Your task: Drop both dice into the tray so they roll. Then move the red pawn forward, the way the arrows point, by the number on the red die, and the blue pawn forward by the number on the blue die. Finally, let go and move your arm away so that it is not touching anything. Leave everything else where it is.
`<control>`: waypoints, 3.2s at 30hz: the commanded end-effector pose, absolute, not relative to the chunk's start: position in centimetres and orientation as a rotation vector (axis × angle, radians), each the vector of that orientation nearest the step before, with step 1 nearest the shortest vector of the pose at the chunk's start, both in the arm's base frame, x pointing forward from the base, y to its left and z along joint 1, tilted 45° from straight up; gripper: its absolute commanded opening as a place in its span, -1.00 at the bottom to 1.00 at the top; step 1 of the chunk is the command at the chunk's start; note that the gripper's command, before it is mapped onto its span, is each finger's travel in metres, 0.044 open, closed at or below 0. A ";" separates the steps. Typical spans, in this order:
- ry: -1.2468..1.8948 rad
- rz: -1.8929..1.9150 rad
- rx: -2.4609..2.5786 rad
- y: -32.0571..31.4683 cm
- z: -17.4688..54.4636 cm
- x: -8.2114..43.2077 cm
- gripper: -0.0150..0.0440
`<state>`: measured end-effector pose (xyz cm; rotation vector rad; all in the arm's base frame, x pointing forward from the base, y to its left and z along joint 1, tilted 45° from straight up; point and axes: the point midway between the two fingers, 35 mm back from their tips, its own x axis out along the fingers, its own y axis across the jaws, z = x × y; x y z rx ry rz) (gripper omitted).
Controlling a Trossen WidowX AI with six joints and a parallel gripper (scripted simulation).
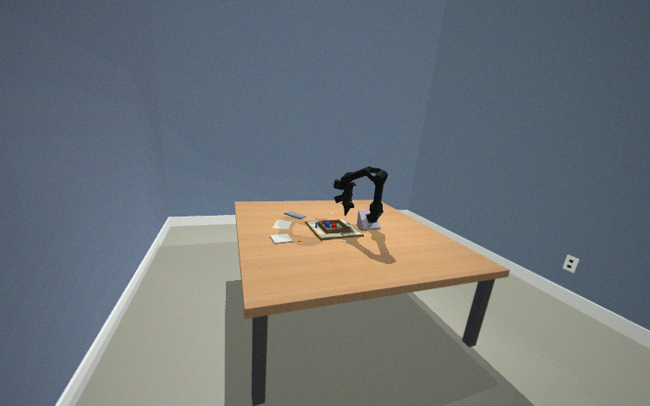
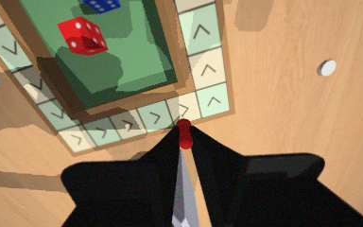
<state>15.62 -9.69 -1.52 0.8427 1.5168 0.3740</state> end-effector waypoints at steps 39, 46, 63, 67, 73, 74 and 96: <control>1.517 0.376 0.827 -6.4 -5.5 15.9 0.58; 1.519 0.376 0.835 -9.0 -3.0 15.6 1.00; 1.338 0.721 0.397 -11.5 -0.6 27.8 0.19; 1.245 0.847 0.246 -10.6 0.7 33.0 0.19; 1.127 0.988 0.084 -8.0 2.5 38.0 0.19; 1.127 0.988 0.084 -8.0 2.5 38.0 0.19; 1.127 0.988 0.084 -5.6 0.1 38.1 0.19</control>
